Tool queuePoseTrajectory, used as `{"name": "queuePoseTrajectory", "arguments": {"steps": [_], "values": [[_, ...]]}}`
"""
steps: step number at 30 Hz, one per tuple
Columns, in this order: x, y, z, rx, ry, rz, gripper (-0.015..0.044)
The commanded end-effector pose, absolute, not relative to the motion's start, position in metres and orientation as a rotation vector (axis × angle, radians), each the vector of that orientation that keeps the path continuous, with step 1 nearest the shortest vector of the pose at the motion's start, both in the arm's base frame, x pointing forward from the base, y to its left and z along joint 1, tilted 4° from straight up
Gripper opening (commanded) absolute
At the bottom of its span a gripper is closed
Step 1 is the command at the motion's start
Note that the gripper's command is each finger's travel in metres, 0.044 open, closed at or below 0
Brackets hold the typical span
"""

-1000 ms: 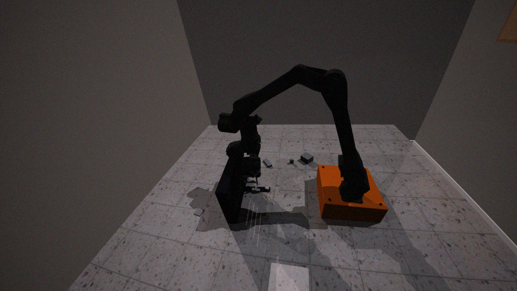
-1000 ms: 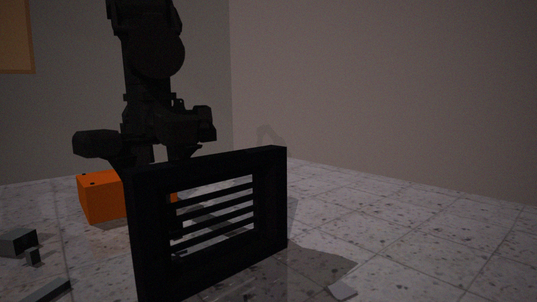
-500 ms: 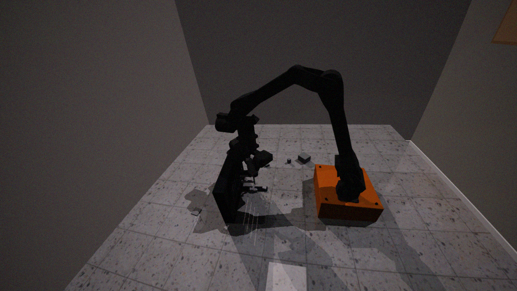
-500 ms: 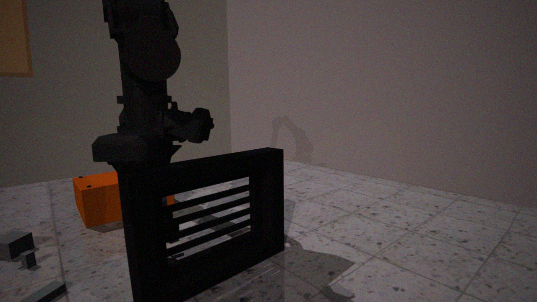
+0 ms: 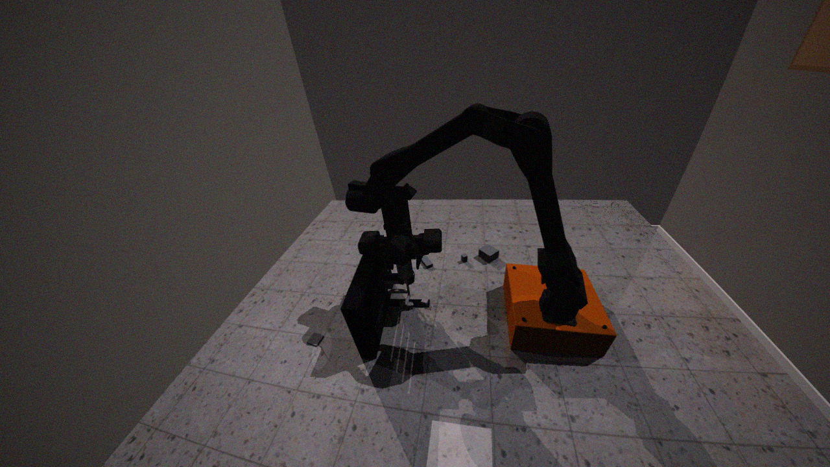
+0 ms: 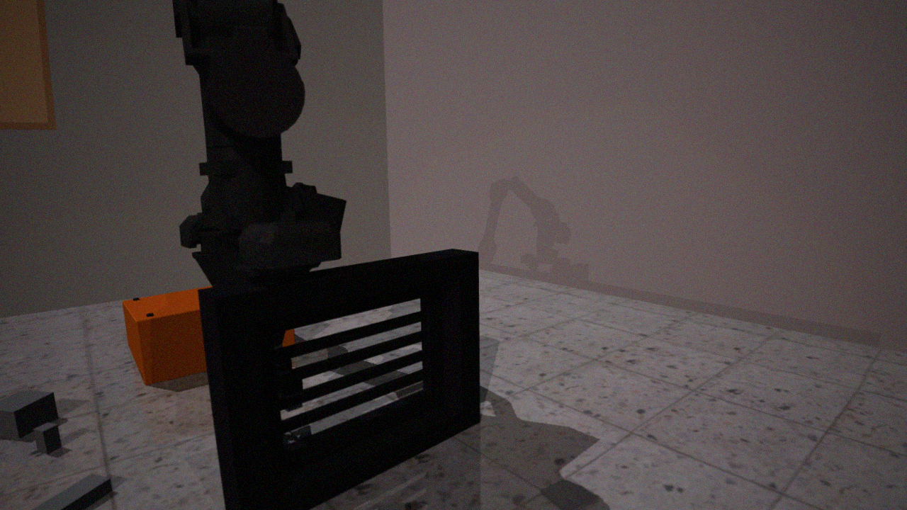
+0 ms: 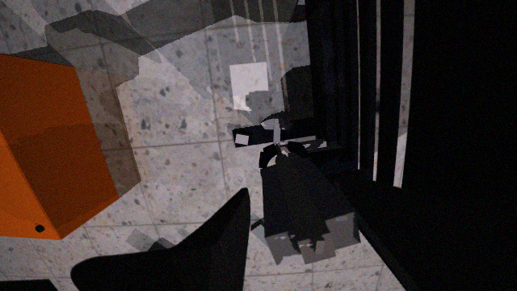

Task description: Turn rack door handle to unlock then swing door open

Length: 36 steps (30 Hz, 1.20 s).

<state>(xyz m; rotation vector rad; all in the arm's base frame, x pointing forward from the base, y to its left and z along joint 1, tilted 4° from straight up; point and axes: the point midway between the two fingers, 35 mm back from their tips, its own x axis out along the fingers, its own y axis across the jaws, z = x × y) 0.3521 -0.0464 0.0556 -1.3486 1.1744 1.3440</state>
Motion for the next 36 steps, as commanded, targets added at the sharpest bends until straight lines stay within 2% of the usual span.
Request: {"name": "queuePoseTrajectory", "arguments": {"steps": [1,7,36], "values": [[0.3520,-0.0453,0.0550,-1.451,1.086,1.460,0.0293],[0.3520,-0.0453,0.0550,-1.456,1.081,1.466,0.0293],[0.3520,-0.0453,0.0550,-1.456,1.081,1.466,0.0100]]}}
